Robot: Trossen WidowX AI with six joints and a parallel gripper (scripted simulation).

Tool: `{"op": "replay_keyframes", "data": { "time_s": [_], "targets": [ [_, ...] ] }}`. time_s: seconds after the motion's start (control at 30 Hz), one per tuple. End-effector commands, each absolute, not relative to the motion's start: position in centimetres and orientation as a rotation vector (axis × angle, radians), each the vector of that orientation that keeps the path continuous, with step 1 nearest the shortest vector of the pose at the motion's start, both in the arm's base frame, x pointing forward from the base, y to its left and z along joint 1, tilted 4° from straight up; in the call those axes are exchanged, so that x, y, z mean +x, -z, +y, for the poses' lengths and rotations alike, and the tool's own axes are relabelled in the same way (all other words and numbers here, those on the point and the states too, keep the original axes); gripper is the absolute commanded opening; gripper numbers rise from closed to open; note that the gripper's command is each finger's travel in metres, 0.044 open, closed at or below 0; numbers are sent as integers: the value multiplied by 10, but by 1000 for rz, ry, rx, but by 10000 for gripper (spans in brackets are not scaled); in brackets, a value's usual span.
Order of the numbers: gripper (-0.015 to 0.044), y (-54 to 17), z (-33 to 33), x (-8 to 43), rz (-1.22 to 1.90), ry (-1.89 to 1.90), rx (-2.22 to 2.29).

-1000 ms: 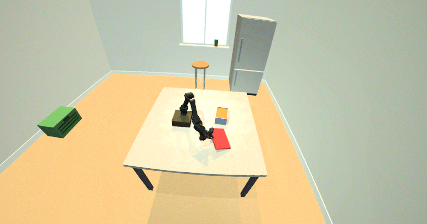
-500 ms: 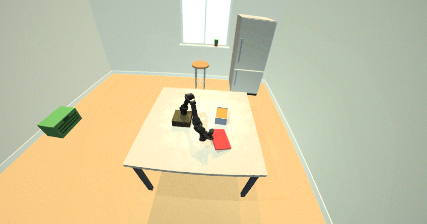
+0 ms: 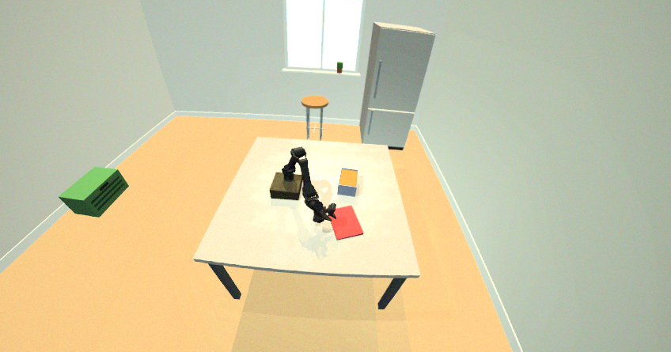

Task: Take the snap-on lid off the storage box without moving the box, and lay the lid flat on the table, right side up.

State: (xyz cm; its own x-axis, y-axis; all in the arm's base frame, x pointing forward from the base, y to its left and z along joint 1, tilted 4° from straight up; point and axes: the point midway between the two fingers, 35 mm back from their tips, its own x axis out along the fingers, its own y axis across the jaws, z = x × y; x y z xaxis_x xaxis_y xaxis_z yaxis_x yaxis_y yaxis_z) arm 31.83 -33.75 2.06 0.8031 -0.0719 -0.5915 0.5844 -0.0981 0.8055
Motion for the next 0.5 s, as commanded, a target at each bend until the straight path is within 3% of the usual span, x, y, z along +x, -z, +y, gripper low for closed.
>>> {"op": "replay_keyframes", "data": {
  "time_s": [0.0,0.07,0.27,0.47],
  "targets": [
    [262,-24,-340,319,412,581,1582],
    [275,-24,-340,319,412,581,1582],
    [433,-20,-336,308,413,582,1582],
    [440,-19,-335,296,413,583,1582]
  ]
}}
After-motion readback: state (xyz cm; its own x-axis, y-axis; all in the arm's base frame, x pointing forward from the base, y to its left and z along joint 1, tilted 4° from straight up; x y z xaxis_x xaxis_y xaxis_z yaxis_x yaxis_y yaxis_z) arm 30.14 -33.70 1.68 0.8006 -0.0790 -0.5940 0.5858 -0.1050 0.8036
